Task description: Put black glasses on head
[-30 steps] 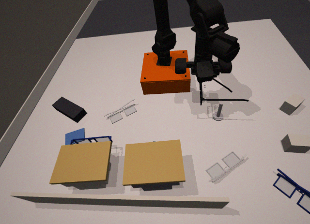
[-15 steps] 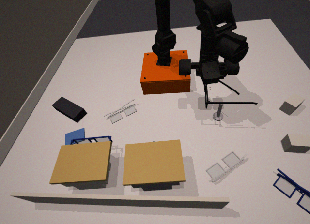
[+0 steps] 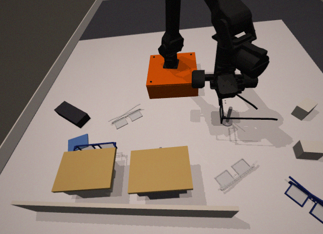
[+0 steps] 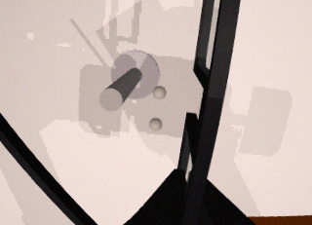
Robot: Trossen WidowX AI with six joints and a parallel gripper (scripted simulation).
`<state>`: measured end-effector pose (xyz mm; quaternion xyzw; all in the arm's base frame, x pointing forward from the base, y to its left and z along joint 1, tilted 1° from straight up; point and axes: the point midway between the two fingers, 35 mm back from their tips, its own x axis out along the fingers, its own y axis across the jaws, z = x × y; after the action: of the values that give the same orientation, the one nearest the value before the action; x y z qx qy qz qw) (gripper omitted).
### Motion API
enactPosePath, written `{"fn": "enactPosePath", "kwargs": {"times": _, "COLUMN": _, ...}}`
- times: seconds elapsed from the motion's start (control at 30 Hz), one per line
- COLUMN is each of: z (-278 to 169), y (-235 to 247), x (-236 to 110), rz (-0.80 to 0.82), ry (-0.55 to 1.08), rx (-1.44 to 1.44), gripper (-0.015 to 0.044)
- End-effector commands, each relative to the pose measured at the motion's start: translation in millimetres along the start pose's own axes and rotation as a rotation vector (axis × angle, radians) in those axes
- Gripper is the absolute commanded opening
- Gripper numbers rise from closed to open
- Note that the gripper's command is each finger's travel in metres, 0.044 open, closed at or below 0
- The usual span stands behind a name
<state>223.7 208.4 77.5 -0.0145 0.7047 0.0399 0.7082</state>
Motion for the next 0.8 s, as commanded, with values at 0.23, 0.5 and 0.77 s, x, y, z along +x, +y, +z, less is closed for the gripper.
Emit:
{"fn": "enactPosePath", "kwargs": {"times": 0.23, "z": 0.9, "y": 0.3, "x": 50.0, "rz": -0.001, "ry": 0.004, "rx": -0.005, "gripper": 0.0000}}
{"fn": "enactPosePath", "kwargs": {"times": 0.5, "z": 1.2, "y": -1.2, "x": 57.8, "rz": -0.001, "ry": 0.004, "rx": -0.005, "gripper": 0.0000}}
{"fn": "enactPosePath", "kwargs": {"times": 0.77, "z": 6.7, "y": -7.1, "x": 57.8, "rz": -0.002, "ry": 0.003, "rx": -0.005, "gripper": 0.0000}}
